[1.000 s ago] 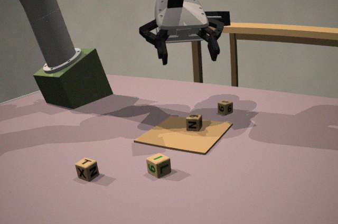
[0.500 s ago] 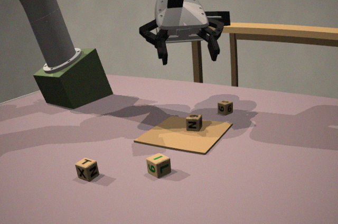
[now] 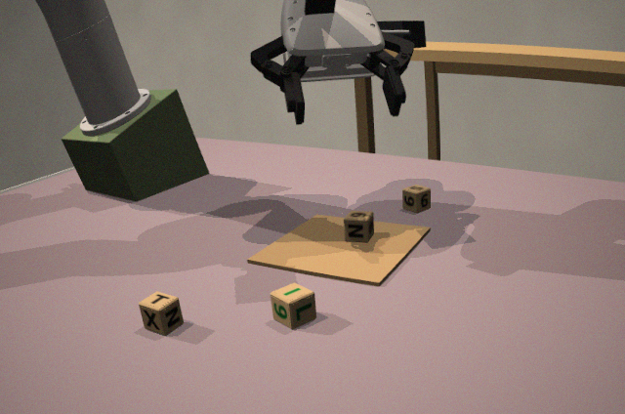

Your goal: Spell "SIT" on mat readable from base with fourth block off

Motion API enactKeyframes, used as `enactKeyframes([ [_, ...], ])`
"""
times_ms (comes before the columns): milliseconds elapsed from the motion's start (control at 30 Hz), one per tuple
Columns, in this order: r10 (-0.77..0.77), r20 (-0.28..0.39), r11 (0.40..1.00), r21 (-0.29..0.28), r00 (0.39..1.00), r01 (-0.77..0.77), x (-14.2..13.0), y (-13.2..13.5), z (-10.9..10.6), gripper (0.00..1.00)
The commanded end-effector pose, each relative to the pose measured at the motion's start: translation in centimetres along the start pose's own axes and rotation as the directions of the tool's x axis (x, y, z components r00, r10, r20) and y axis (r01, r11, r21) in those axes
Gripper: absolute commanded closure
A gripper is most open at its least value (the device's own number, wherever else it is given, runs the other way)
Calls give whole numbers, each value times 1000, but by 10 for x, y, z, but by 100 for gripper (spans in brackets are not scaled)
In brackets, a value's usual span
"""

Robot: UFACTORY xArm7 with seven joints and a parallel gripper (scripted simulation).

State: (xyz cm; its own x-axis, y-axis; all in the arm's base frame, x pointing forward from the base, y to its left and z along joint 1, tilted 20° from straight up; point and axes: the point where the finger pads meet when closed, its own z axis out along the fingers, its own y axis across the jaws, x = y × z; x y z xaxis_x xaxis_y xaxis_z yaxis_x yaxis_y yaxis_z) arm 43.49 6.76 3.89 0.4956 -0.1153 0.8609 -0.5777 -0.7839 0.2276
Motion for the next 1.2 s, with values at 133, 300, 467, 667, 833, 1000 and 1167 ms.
enactKeyframes([
  [133,6,0,1000,12,1000,-6,28,13,29,0],
  [300,6,0,1000,12,1000,-6,49,31,52,0],
  [467,3,0,1000,9,1000,-3,65,50,72,0],
  [667,-1,0,1000,6,1000,1,76,66,85,0],
  [833,-4,1,1000,4,1000,4,81,74,91,0],
  [1000,-4,1,1000,4,1000,4,82,75,92,0],
  [1167,-4,1,1000,4,1000,4,82,75,92,0],
])
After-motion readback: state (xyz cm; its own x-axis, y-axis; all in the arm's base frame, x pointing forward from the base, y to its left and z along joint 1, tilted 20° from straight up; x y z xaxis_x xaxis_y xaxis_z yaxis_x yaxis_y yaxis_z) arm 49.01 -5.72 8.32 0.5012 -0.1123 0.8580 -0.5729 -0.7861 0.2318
